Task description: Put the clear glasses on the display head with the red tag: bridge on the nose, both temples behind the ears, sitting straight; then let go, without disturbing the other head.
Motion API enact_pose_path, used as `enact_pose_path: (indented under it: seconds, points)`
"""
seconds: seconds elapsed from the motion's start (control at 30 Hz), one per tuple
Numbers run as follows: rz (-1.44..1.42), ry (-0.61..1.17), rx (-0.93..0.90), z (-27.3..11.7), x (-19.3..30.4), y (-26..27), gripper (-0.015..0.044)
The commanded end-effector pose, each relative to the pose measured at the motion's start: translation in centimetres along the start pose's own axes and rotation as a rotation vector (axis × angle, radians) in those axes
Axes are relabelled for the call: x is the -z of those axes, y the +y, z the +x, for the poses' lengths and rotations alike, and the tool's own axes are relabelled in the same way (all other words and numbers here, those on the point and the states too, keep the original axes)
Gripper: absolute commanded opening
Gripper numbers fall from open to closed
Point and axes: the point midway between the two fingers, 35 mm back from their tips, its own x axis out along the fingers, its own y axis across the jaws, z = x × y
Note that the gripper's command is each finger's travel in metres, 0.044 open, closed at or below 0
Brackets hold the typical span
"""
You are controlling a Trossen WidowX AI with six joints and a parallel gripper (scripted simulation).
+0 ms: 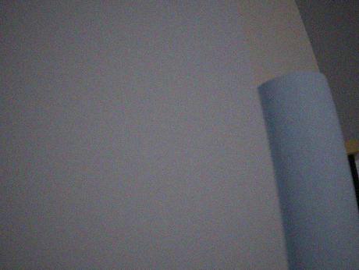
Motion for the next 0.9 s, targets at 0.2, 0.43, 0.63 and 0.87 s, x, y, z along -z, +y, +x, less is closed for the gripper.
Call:
enact_pose_path:
  seconds: [0.2, 0.43, 0.63, 0.87]
  points:
    - [0.005, -0.006, 0.008, -5.8, 0.0, 0.1, 0.0000]
    - [0.005, -0.006, 0.008, -5.9, -0.1, -0.1, 0.0000]
    - [0.006, -0.008, 0.011, -6.3, -0.2, -3.1, 0.0000]
    - [0.006, -0.008, 0.015, -6.6, 0.4, -7.6, 0.0000]
